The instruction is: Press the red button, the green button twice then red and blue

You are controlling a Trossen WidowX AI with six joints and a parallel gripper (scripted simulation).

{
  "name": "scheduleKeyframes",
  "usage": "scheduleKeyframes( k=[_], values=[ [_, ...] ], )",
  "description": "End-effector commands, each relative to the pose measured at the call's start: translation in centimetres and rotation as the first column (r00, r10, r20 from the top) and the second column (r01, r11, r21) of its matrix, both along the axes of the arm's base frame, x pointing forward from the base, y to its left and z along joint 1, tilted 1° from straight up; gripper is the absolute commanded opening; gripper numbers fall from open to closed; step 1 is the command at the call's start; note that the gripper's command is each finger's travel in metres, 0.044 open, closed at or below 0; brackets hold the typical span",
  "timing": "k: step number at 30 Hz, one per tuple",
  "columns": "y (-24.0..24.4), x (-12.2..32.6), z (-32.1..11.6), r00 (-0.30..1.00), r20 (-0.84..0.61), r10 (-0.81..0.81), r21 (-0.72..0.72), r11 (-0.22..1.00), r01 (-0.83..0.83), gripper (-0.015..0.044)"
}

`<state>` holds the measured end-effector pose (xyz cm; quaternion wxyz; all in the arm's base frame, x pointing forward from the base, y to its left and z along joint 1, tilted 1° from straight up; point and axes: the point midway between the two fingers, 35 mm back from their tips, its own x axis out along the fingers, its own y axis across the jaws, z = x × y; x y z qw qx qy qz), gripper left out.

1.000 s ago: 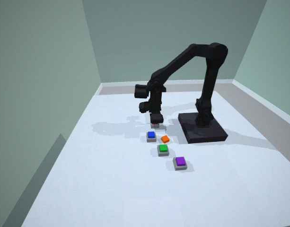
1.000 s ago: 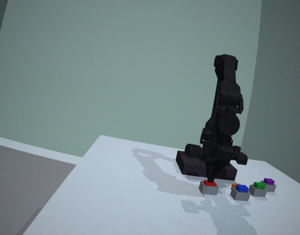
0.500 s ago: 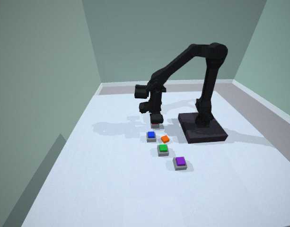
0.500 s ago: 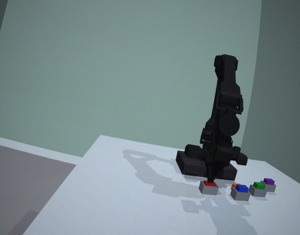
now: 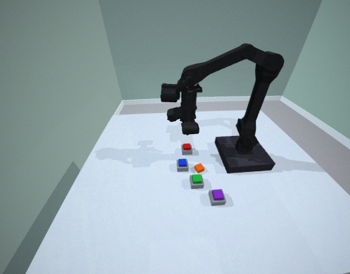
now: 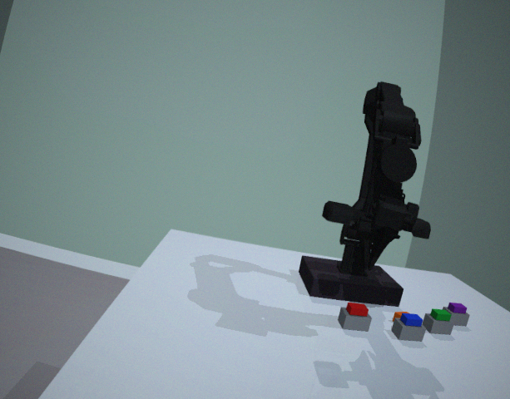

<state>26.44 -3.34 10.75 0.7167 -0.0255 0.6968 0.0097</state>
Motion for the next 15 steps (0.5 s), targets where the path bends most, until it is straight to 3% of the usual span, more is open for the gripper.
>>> scheduleKeyframes(
  k=[1, 5, 15],
  values=[
    [0.1, -0.1, 2.0, 1.000, 0.007, 0.002, 0.005, 1.000, -0.002, 0.0020],
    [1.0, 0.0, 2.0, 1.000, 0.007, 0.002, 0.006, 1.000, -0.002, 0.0020],
    [14.0, -1.0, 1.8, 1.000, 0.005, 0.002, 0.018, 1.000, -0.002, 0.0020]
  ],
)
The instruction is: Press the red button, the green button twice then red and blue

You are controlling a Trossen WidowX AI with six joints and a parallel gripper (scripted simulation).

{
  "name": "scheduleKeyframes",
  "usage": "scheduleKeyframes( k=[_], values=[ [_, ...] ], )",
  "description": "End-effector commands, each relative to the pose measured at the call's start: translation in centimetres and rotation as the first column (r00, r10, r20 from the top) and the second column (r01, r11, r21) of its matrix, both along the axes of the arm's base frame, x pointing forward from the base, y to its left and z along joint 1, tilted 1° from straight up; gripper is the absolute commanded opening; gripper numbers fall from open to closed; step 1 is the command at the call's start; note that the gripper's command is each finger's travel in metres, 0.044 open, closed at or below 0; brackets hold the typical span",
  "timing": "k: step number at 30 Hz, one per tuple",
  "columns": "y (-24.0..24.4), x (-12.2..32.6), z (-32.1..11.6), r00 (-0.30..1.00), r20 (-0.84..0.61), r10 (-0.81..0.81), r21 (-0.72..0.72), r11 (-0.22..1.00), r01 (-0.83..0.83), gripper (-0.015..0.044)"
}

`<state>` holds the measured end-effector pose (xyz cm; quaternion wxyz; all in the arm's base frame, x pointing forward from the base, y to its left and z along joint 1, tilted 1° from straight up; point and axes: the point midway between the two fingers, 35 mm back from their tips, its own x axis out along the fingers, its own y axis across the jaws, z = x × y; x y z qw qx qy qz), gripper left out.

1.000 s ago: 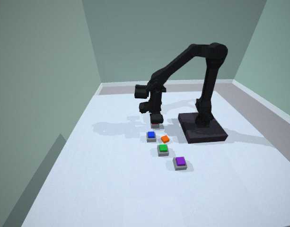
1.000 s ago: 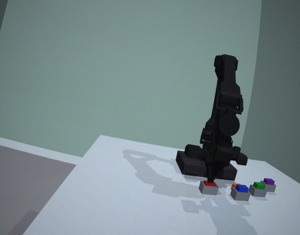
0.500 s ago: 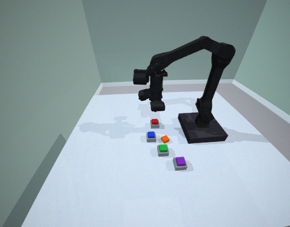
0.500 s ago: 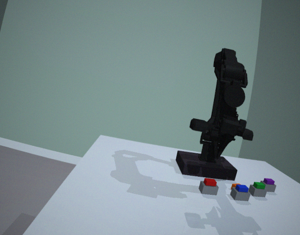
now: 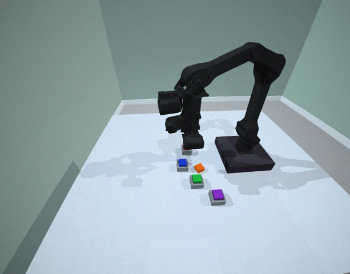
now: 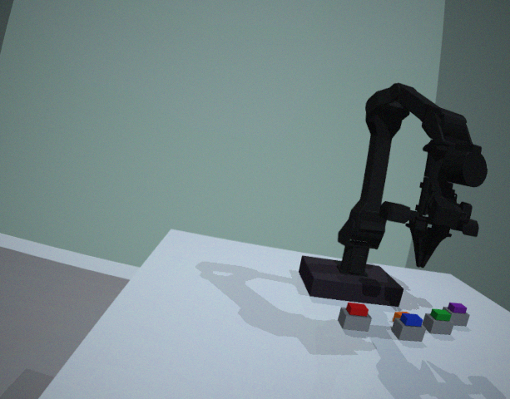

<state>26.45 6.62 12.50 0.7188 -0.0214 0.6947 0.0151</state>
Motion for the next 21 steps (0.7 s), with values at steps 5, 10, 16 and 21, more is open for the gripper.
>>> scheduleKeyframes(
  k=[5, 10, 16, 21],
  values=[
    [8.5, -2.9, 0.0, 1.000, -0.002, 0.000, 0.008, 1.000, 0.000, 0.0020],
    [8.5, -2.9, -0.3, 1.000, -0.002, 0.000, 0.008, 1.000, 0.000, 0.0020],
    [8.5, -2.7, -6.2, 1.000, -0.002, 0.000, 0.008, 1.000, 0.000, 0.0020],
    [8.5, -2.7, -6.3, 1.000, -0.002, 0.000, 0.008, 1.000, 0.000, 0.0020]
  ],
)
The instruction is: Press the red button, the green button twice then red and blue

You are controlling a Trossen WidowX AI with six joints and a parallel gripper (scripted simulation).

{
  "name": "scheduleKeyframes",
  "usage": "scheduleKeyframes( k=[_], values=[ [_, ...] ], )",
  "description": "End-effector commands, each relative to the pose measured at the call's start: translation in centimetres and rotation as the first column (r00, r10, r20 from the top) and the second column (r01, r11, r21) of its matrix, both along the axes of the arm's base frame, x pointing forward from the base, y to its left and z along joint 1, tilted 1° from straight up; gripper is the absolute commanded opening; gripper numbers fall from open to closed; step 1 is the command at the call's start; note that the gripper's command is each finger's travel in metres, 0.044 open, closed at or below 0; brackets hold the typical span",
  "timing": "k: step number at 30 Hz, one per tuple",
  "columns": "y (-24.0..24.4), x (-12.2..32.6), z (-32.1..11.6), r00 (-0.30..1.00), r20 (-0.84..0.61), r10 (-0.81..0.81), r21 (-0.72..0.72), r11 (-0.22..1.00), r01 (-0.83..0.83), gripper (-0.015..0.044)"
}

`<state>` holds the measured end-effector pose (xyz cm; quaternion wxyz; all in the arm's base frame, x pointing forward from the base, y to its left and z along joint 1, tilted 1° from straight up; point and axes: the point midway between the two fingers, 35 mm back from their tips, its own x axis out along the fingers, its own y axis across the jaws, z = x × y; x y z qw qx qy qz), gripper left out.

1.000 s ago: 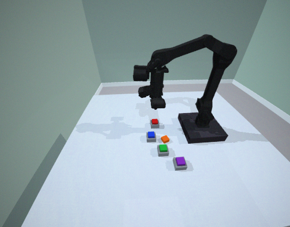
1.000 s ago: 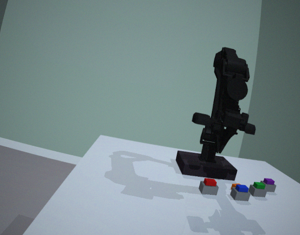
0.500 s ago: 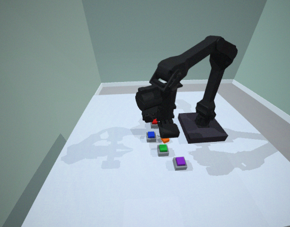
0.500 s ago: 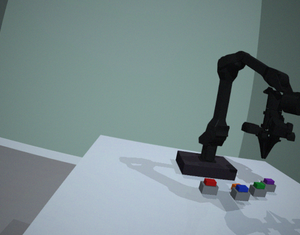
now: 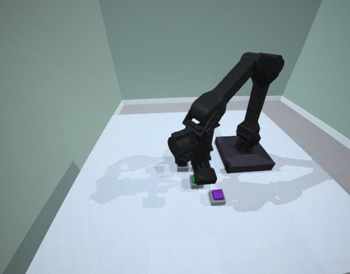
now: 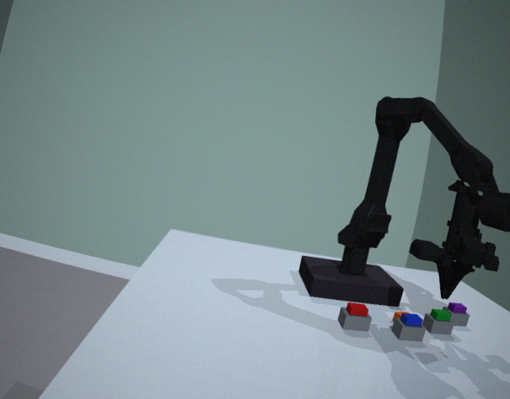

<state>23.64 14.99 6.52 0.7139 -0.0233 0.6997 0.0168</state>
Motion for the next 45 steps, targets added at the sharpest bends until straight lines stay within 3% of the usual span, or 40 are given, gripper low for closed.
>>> scheduleKeyframes(
  k=[1, 21, 41, 45],
  values=[
    [0.1, 0.1, -0.4, 1.000, 0.012, -0.005, 0.009, 1.000, 0.005, 0.0020],
    [0.1, 0.2, -3.5, 1.000, 0.012, -0.005, 0.008, 1.000, 0.005, 0.0020],
    [0.1, 0.2, -3.5, 1.000, 0.012, -0.005, 0.008, 1.000, 0.005, 0.0020],
    [0.1, 0.1, -0.4, 1.000, 0.013, -0.004, 0.009, 1.000, 0.004, 0.0020]
  ],
)
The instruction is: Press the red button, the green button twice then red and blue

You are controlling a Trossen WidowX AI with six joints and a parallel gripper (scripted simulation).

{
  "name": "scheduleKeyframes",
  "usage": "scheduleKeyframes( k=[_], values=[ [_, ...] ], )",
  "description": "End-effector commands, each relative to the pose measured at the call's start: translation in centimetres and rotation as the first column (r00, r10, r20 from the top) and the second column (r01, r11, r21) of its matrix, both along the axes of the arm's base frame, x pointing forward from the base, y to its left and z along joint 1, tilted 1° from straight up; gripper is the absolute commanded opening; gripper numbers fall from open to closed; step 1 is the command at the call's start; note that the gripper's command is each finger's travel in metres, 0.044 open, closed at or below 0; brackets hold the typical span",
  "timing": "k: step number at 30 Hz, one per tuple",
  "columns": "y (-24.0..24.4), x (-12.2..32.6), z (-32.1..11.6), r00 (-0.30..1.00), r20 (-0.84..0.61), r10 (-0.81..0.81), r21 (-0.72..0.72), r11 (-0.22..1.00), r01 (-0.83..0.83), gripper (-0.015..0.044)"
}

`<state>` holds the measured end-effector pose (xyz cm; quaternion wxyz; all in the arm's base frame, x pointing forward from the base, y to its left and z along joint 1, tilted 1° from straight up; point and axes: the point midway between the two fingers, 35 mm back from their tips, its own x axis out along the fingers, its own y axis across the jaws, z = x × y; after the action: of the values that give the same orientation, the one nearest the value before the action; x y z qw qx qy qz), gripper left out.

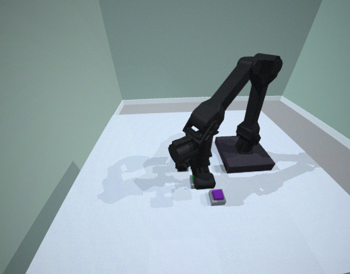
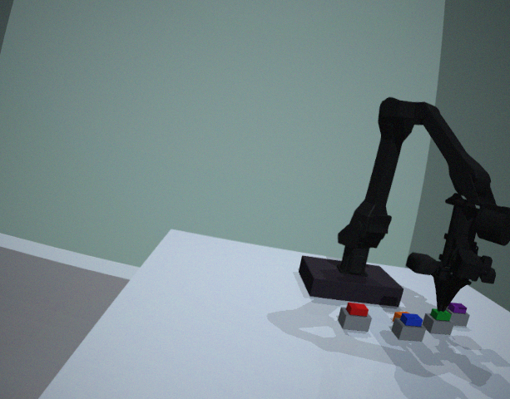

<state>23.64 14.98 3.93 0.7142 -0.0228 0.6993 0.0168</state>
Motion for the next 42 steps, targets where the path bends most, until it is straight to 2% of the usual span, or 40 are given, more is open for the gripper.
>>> scheduleKeyframes(
  k=[1, 27, 42],
  values=[
    [0.1, 0.1, 2.4, 1.000, 0.011, -0.004, 0.008, 1.000, 0.004, 0.0020],
    [0.1, 0.2, -0.9, 1.000, 0.011, -0.004, 0.008, 1.000, 0.004, 0.0020],
    [0.1, 0.2, -0.9, 1.000, 0.011, -0.004, 0.008, 1.000, 0.004, 0.0020]
  ],
)
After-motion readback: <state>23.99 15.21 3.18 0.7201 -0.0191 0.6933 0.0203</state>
